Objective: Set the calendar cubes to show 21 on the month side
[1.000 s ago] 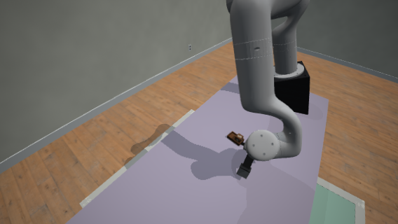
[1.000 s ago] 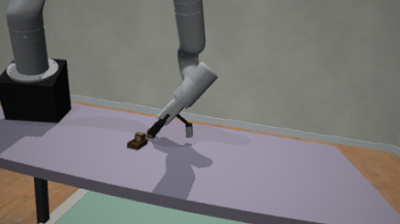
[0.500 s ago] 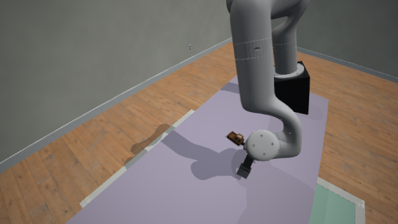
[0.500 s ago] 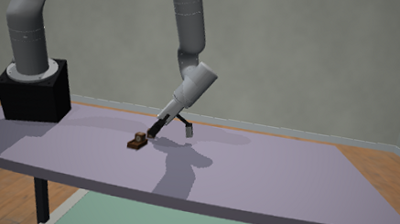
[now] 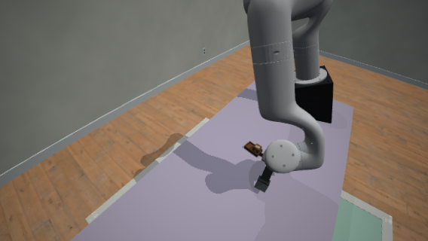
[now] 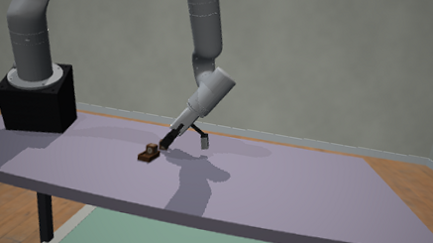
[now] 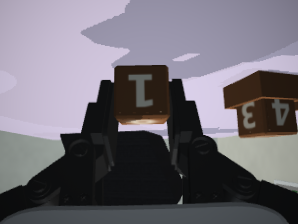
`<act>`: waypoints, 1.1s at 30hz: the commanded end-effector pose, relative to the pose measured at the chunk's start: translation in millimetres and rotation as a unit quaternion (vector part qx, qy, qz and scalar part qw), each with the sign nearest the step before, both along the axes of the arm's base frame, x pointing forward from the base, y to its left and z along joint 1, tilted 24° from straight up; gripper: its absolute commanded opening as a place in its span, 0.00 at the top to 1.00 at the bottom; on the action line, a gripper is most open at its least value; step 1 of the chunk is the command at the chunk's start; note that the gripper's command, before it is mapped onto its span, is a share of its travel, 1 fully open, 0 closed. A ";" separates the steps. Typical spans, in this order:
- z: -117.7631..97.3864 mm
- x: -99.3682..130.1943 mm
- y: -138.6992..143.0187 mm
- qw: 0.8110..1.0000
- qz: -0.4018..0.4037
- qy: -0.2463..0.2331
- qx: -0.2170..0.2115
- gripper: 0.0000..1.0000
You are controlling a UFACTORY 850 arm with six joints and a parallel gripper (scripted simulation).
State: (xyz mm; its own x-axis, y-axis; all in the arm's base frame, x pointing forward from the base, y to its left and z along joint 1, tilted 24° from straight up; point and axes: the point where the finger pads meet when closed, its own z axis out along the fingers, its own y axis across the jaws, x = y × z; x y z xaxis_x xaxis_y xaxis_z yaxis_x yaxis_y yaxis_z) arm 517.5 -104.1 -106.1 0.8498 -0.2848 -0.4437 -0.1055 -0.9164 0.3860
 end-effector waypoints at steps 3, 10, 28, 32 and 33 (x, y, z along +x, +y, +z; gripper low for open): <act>0.7 0.9 0.2 1.000 0.000 -0.001 0.000 0.73; 0.7 0.9 0.2 1.000 0.000 -0.001 0.000 0.73; 0.7 0.9 0.2 1.000 0.000 -0.001 0.000 0.57; 0.7 0.9 0.2 1.000 0.000 -0.001 0.000 0.31; 0.7 0.9 0.2 1.000 0.000 -0.001 0.000 0.31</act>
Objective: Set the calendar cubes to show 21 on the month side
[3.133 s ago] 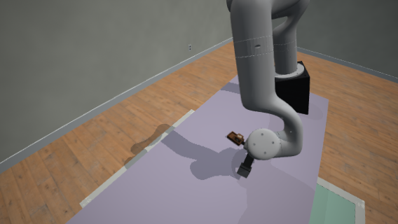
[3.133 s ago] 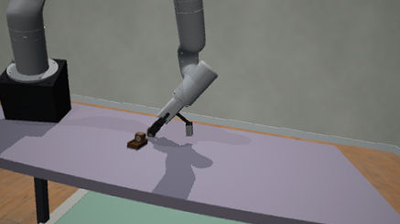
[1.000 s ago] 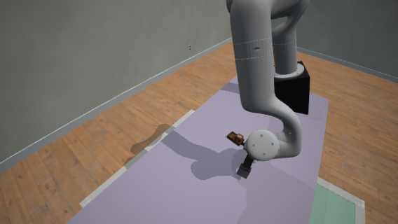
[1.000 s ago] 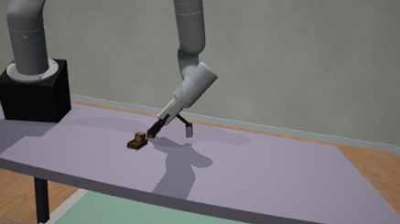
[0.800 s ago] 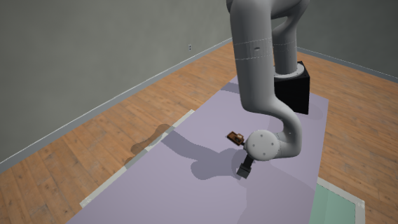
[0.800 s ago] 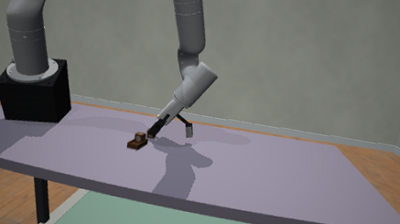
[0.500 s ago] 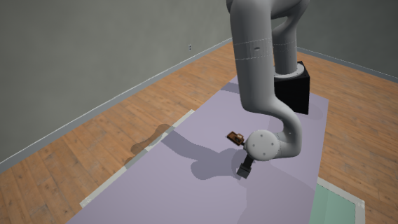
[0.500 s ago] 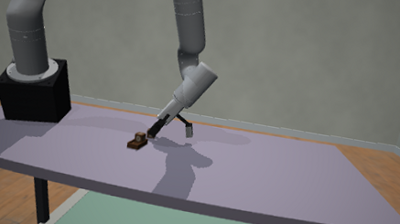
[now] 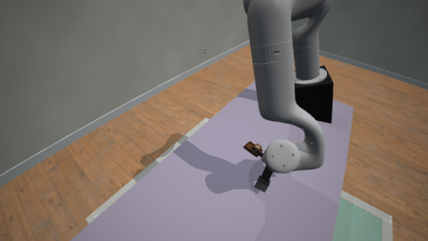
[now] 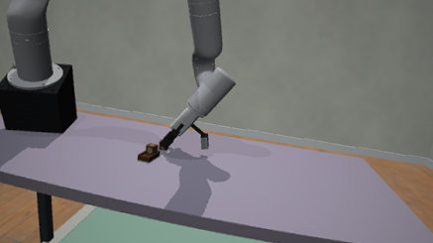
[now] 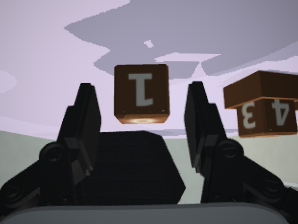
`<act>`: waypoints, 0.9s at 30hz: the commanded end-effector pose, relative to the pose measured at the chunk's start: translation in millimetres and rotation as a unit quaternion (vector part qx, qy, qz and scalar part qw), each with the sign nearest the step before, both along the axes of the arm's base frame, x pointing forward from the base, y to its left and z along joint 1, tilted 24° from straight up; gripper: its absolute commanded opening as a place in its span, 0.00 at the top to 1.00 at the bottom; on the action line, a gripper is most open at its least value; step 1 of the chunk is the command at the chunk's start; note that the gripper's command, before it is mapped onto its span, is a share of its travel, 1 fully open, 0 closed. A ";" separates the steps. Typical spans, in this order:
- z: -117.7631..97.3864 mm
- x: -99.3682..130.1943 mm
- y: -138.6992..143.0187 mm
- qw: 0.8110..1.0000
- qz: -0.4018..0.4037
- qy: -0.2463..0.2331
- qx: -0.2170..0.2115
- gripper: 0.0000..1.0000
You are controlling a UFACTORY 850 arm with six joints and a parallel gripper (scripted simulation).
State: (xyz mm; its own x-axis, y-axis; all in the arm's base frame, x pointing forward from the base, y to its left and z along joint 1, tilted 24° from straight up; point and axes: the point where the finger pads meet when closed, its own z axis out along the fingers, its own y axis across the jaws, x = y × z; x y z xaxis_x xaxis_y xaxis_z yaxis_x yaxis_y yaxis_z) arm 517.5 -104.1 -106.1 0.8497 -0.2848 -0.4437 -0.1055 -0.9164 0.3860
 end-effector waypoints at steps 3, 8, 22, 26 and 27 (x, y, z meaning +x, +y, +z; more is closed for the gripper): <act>0.7 0.9 0.2 1.000 0.000 -0.001 0.000 0.31; 0.7 0.9 0.2 1.000 0.000 -0.001 0.000 0.31; 2.0 0.8 0.8 1.000 0.000 -0.001 0.000 0.31; 7.0 0.5 2.9 1.000 0.000 -0.001 0.000 0.31; 9.0 0.3 3.8 1.000 0.000 -0.001 0.000 0.31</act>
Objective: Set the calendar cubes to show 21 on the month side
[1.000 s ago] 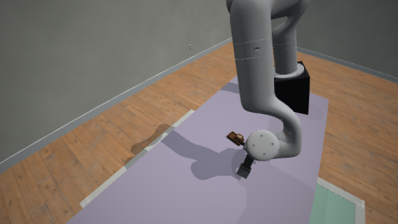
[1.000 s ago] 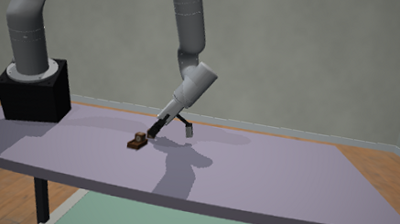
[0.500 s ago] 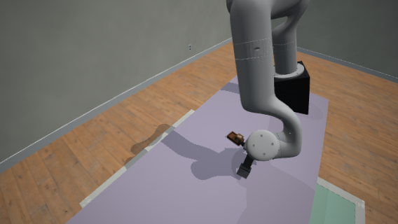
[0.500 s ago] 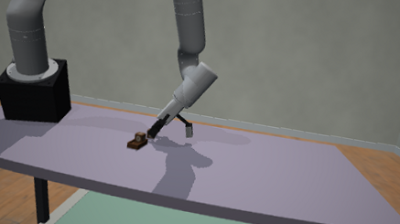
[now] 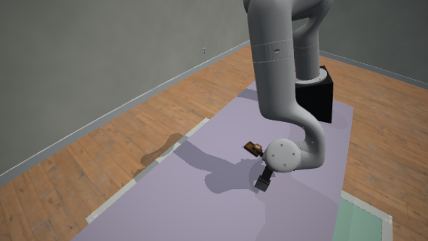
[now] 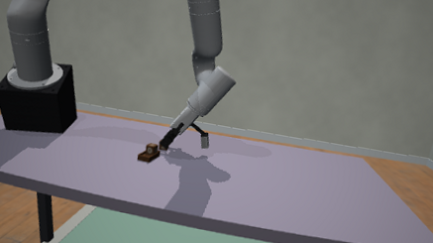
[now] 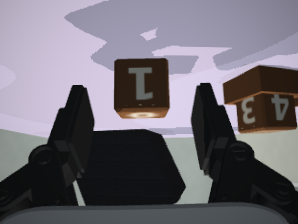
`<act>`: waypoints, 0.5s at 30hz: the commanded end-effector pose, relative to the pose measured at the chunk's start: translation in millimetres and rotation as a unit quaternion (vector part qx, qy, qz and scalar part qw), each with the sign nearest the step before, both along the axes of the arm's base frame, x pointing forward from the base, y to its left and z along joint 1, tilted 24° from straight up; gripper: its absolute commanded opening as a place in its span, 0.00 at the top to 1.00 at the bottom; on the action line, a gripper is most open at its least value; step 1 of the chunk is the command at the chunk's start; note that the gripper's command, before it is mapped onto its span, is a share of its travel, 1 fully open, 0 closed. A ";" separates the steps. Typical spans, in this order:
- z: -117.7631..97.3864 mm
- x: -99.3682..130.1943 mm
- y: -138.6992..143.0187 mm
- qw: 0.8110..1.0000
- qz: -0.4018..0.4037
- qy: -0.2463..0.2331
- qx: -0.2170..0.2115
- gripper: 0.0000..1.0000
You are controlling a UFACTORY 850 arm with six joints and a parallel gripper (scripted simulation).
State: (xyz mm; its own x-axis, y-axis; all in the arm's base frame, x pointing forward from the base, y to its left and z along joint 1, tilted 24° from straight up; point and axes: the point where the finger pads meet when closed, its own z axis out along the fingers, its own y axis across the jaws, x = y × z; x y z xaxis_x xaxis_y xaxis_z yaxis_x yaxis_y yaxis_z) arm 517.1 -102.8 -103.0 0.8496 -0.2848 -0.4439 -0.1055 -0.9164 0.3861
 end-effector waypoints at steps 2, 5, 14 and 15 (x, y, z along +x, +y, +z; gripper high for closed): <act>10.5 0.3 4.4 1.000 0.000 -0.001 0.000 0.31; 19.0 -0.3 8.1 1.000 0.000 -0.001 0.000 0.31; 41.6 -1.9 17.8 1.000 0.000 -0.001 0.000 0.31; 44.6 -2.1 19.1 1.000 0.000 -0.001 0.000 0.31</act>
